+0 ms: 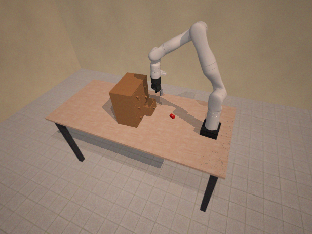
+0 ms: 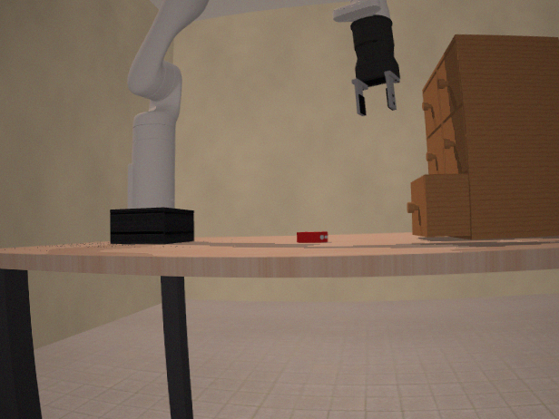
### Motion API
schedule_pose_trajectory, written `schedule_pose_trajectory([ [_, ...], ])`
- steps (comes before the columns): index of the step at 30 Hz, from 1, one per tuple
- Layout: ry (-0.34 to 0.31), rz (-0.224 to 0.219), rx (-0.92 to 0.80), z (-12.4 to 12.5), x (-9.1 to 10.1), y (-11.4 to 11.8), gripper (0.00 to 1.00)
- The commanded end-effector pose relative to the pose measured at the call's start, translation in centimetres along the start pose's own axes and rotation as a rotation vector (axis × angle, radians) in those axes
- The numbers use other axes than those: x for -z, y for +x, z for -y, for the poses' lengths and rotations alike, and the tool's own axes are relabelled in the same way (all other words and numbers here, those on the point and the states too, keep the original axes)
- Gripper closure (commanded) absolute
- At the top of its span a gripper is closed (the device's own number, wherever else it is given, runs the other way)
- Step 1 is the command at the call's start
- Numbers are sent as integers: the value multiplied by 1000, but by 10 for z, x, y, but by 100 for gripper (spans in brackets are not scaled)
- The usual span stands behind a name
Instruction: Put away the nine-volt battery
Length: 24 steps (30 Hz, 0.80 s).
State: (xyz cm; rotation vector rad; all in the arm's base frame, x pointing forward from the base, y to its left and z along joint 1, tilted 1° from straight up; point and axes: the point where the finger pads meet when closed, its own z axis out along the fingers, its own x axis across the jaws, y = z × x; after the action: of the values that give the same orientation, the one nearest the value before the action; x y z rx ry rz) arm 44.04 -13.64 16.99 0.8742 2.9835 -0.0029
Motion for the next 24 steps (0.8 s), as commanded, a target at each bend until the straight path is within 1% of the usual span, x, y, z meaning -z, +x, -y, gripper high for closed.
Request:
schedule_pose_trajectory([
  [1,-1,0,39,0,-2,-1,0],
  [4,-2,2,102,-1,-4,-3,0],
  [6,-2,2,102,-1,-4,-3,0],
  [21,-5,15,425,-6,-15,-12,0],
  [24,-5,16,447,-6,-16,-12,0],
])
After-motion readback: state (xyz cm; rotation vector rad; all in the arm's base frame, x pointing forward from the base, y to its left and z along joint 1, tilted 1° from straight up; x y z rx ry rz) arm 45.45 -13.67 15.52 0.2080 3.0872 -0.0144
